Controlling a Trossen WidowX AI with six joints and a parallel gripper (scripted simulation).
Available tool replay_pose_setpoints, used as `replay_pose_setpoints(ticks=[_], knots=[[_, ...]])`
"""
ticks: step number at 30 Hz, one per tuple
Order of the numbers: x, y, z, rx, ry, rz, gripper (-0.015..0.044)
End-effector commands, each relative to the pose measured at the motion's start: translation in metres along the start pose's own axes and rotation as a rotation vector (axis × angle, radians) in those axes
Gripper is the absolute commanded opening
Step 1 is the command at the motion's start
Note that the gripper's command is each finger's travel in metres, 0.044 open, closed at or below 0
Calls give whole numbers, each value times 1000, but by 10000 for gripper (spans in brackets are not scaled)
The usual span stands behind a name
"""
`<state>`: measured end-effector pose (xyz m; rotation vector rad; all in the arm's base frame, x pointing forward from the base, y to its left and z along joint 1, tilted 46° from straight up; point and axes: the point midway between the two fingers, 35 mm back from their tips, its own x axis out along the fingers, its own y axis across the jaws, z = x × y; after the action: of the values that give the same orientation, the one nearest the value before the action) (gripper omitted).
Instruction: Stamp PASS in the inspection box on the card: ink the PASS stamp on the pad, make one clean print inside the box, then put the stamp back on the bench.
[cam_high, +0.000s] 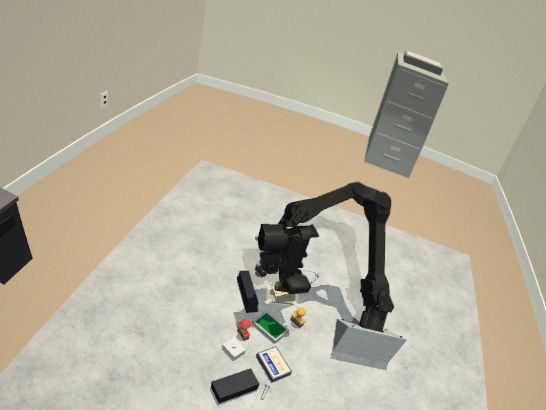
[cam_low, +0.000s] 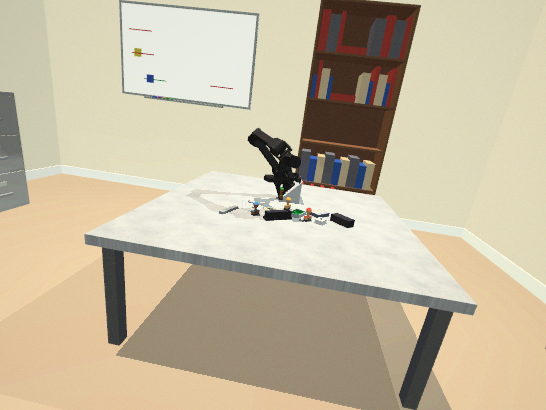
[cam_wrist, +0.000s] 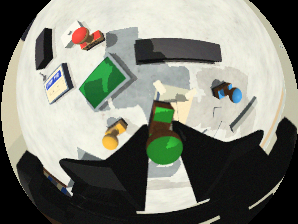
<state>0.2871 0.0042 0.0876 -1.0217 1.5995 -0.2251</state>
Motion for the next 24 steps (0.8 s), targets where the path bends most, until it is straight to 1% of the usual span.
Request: replay_pose_setpoints(ticks=[1, 11, 24], knots=[[1, -11, -11, -132, 6, -5, 0], [2, -29, -29, -389, 10, -8, 0], [7, -29, -28, -393, 9, -8, 0]])
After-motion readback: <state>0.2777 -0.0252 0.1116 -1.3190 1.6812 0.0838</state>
